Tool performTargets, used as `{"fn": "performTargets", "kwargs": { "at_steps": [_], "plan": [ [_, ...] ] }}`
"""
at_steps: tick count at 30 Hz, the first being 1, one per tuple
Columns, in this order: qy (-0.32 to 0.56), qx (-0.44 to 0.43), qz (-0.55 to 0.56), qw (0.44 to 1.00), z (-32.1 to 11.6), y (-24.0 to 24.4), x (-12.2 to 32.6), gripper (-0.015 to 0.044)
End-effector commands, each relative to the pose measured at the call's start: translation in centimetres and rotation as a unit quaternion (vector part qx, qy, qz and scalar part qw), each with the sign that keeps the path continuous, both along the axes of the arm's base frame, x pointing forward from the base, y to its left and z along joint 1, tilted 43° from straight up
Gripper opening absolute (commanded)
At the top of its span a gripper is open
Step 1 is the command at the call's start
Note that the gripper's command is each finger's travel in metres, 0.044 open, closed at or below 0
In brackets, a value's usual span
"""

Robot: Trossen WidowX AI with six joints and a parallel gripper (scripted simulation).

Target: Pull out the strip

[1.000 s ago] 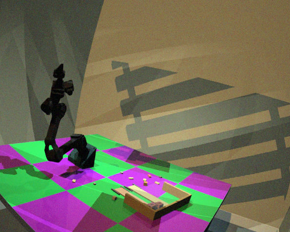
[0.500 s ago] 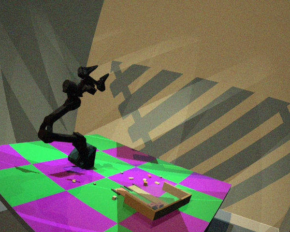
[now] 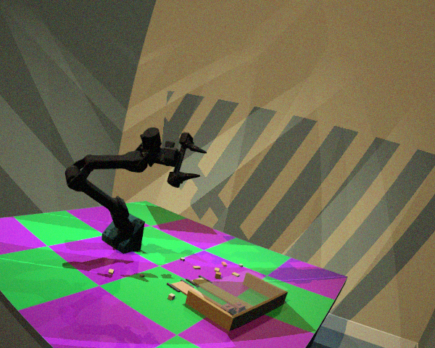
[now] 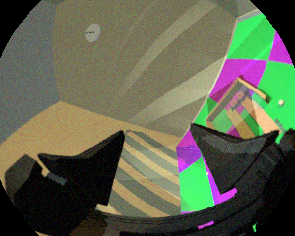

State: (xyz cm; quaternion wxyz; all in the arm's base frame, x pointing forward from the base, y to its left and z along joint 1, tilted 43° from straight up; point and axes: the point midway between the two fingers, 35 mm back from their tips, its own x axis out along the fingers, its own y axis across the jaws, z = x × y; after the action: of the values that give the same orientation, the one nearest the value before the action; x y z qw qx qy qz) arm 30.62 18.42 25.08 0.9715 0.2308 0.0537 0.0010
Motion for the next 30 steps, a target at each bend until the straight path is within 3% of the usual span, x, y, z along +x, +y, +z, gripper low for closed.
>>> {"fn": "performTargets", "kwargs": {
  "at_steps": [1,6,10,30],
  "plan": [
    [0.083,-0.198,-0.056,0.975,-5.9,-4.1,2.1,0.04],
    [0.205,-0.406,-0.085,0.886,-12.0,-9.9,2.9,0.04],
    [0.295,-0.518,-0.081,0.799,-15.6,-13.9,2.4,0.04],
    [0.301,-0.524,-0.08,0.792,-15.8,-14.1,2.4,0.04]
  ]
}}
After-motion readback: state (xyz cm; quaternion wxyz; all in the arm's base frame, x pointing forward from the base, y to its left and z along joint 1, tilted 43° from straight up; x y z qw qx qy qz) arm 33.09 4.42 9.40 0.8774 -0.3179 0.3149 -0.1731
